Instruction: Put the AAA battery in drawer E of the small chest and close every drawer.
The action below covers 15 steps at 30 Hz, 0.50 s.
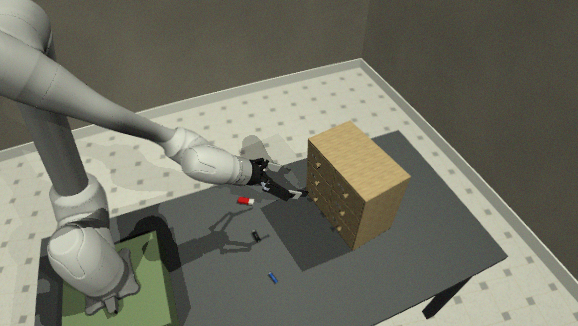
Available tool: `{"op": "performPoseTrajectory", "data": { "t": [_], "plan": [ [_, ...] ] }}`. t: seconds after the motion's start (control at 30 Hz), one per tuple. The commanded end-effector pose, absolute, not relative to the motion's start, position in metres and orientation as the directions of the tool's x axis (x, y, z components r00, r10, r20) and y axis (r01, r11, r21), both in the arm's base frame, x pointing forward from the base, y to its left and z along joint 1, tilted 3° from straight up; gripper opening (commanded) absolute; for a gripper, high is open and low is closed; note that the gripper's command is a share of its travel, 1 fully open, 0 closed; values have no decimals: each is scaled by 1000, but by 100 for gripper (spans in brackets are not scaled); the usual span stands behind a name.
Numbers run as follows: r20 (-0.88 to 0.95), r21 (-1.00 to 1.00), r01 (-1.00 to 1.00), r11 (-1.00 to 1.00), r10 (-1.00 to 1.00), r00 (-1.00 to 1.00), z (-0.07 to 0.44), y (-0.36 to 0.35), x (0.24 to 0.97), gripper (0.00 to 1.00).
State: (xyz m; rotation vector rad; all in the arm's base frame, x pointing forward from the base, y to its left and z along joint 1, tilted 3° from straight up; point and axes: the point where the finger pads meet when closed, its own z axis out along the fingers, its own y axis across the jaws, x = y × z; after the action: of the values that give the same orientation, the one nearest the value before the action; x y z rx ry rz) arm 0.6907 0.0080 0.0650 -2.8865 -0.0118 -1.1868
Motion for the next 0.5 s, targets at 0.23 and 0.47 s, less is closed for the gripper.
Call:
{"op": "performPoseTrajectory", "data": {
  "t": [0.23,0.47],
  "plan": [
    [658,-36,31,-999,-1,753,69,10,687,100],
    [639,-37,31,-999,1,770,71,10,684,100]
  ]
}}
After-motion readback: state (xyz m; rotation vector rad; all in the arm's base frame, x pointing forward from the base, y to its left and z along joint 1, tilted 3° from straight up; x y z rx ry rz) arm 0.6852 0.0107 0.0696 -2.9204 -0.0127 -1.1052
